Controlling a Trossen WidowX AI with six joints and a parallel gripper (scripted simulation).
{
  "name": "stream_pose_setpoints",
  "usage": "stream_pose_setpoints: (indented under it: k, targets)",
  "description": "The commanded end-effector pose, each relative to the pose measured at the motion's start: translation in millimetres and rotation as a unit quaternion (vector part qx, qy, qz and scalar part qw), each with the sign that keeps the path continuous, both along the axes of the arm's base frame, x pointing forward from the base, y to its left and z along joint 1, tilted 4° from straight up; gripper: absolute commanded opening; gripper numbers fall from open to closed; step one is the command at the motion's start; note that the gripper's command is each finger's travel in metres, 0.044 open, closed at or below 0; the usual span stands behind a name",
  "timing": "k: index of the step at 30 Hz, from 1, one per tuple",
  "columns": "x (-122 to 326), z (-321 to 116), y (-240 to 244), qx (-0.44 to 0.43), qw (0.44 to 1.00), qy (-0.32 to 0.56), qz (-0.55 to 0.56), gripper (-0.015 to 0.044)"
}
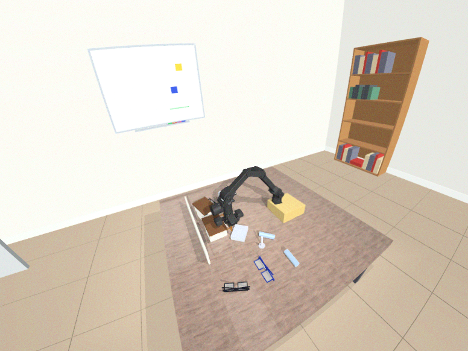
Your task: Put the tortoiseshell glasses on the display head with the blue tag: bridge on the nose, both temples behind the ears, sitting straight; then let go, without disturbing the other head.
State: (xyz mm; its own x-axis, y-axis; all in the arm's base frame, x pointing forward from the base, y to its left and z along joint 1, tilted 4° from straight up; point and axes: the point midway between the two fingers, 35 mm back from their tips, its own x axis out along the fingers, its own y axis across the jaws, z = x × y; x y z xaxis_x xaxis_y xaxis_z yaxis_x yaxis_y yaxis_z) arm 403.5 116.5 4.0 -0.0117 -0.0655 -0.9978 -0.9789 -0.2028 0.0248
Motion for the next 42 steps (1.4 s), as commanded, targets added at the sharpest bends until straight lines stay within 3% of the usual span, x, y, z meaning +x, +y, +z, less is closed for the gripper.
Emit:
stream_pose_setpoints:
  k: [1,27,31,42]
  targets:
    - [0.5,-0.6,-0.6,-0.002,1.0,-0.001,0.003,0.0]
    - [0.4,-5.1,-1.0,-0.002,1.0,-0.001,0.003,0.0]
    - [0.1,-3.4,-0.2,0.0,1.0,-0.001,0.0,0.0105]
    - [0.3,11.7,-0.1,0.003,1.0,0.0,0.001,0.0107]
